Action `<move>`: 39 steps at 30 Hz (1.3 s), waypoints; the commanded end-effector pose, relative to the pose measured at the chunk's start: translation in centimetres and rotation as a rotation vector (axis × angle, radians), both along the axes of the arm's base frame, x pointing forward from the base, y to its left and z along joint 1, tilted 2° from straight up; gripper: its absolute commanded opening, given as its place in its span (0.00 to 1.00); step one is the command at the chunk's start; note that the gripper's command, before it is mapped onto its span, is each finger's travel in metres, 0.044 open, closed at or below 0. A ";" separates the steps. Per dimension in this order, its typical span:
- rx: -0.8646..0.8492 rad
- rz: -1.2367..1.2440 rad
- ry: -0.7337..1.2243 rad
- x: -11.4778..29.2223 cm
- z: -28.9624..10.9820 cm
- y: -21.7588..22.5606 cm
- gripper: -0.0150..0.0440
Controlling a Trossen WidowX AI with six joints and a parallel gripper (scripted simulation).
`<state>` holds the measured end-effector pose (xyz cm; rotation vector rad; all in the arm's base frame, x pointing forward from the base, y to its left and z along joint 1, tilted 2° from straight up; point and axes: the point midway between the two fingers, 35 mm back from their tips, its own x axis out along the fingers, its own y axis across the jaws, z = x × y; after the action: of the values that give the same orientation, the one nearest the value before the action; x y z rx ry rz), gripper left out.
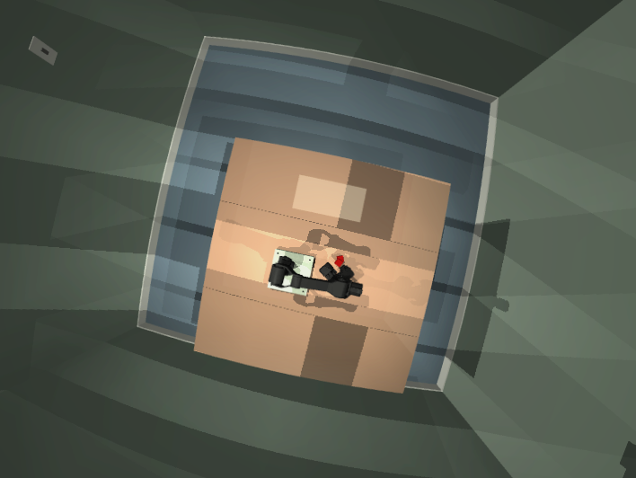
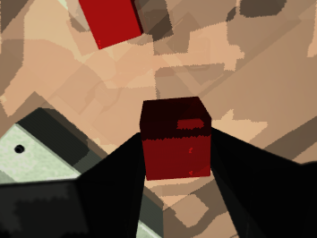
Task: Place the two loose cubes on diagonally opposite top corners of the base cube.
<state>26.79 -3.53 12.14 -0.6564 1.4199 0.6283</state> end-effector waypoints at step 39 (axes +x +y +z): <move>-0.002 0.229 -0.011 3.7 -1.0 10.8 0.43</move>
<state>30.23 7.09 11.35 -0.8248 1.3513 0.8075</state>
